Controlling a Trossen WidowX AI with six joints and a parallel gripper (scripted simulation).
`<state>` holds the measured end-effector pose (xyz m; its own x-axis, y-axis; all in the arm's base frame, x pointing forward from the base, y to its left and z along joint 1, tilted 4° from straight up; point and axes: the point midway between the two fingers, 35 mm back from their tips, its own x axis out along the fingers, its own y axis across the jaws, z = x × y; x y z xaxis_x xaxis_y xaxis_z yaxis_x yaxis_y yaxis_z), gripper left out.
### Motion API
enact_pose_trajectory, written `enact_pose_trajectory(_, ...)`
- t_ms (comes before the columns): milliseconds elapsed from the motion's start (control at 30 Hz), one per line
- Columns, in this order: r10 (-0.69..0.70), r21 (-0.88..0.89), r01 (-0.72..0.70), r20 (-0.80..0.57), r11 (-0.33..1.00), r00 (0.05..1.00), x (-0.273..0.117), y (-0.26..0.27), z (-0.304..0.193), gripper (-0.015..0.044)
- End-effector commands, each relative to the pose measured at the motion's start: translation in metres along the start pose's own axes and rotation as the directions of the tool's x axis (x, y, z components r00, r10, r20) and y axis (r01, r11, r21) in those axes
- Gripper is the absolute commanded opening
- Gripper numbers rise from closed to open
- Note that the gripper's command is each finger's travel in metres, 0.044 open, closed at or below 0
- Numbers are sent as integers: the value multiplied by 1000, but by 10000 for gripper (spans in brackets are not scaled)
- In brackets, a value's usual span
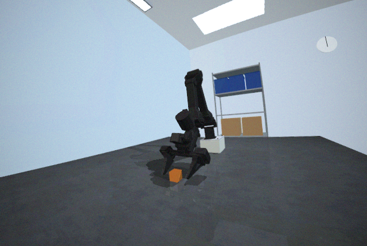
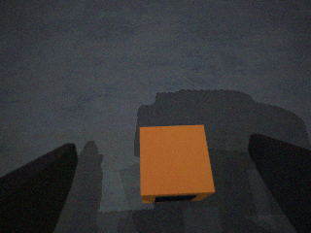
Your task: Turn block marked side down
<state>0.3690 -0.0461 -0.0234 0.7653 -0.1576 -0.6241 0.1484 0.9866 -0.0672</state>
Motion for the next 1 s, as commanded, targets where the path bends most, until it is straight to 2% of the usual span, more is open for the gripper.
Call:
enact_pose_trajectory(0, -3, 10, 5, -204, 1000, 979, -40, -1, 34, 440)
enact_pose_trajectory(167, -5, 8, 8, -281, 1000, 960, -63, -3, 39, 440)
enact_pose_trajectory(733, -5, 8, 8, -288, 1000, 958, -63, -3, 39, 440)
enact_pose_trajectory(967, -1, 6, 5, -482, 1000, 876, -50, -2, 59, 440)
